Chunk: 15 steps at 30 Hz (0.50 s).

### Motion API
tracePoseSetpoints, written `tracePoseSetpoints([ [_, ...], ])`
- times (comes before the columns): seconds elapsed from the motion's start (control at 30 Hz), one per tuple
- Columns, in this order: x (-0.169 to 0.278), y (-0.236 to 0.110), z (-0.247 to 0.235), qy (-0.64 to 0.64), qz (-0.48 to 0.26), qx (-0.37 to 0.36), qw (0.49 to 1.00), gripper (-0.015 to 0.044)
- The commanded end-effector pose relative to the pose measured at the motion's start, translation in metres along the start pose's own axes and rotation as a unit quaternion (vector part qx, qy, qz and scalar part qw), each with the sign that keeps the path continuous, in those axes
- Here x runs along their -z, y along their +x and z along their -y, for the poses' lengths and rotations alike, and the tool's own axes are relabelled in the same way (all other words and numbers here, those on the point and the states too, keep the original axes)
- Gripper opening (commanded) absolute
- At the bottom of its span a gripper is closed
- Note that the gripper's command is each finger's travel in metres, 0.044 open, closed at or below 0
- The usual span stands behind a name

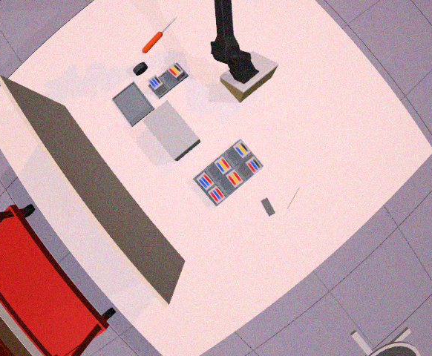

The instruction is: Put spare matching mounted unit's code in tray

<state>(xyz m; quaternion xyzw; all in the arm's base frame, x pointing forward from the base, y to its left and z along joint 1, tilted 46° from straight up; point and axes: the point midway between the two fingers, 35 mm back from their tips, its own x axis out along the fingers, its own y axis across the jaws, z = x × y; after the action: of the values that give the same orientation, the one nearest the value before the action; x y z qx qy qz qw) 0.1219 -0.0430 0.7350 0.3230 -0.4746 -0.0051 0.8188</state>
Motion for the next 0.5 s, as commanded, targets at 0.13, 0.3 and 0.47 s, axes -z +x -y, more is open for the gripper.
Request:
tracePoseSetpoints([
  [0.13,0.106,0.016,0.052,-0.023,-0.108,0.083,0.99,0.044],
  [0.3,0.177,0.013,0.084,-0.058,-0.195,0.132,0.97,0.044],
  [0.47,0.249,-0.006,0.119,-0.088,-0.289,0.177,0.937,0.044],
])
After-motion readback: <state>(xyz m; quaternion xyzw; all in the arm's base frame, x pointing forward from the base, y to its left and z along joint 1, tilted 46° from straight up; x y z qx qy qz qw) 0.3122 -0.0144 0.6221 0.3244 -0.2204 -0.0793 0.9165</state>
